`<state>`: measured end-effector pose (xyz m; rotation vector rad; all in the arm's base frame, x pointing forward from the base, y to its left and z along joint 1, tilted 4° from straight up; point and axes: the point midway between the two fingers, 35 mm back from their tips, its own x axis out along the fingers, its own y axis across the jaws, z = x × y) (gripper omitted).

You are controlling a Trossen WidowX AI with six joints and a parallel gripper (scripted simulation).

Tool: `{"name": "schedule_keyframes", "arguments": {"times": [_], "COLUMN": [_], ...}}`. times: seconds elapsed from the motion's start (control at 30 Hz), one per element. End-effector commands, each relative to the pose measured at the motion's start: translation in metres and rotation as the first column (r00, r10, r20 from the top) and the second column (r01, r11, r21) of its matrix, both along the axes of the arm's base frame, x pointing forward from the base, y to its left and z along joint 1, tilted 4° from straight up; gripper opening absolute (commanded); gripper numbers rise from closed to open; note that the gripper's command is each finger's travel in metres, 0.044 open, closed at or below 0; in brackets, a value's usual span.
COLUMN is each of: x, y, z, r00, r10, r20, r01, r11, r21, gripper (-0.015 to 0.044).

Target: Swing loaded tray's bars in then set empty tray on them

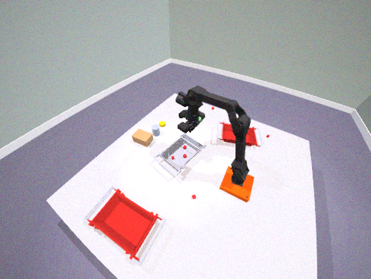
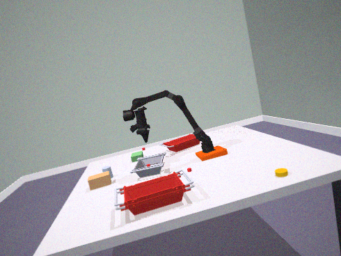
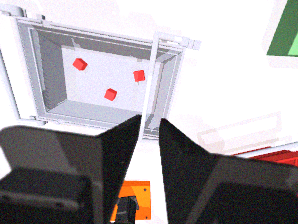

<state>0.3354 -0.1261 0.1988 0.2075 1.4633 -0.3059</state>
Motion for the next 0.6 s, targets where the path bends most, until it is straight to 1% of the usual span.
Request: {"name": "schedule_keyframes", "arguments": {"times": [0.0, 0.07, 0.13, 0.2, 0.3, 0.4, 0.5, 0.57], "x": [0.003, 0.014, 0.025, 0.035, 0.047, 0.057, 0.066, 0.068], "y": [0.005, 0.021, 0.037, 0.054, 0.079, 0.103, 0.128, 0.138], "z": [-0.007, -0.013, -0.018, -0.023, -0.030, -0.036, -0.043, -0.046], "r00": [0.997, 0.954, 0.853, 0.702, 0.405, 0.059, -0.288, -0.415], "r10": [0.080, 0.298, 0.518, 0.708, 0.908, 0.989, 0.945, 0.896], "r20": [-0.022, -0.039, -0.059, -0.080, -0.110, -0.137, -0.156, -0.162], "r01": [-0.080, -0.299, -0.520, -0.711, -0.913, -0.998, -0.958, -0.910], "r11": [0.997, 0.954, 0.854, 0.703, 0.407, 0.061, -0.287, -0.414], "r21": [0.002, -0.007, -0.012, -0.013, -0.007, 0.008, 0.031, 0.041], "gripper": [0.0084, 0.0084, 0.0084, 0.0084, 0.0084, 0.0084, 0.0084, 0.0084]}}
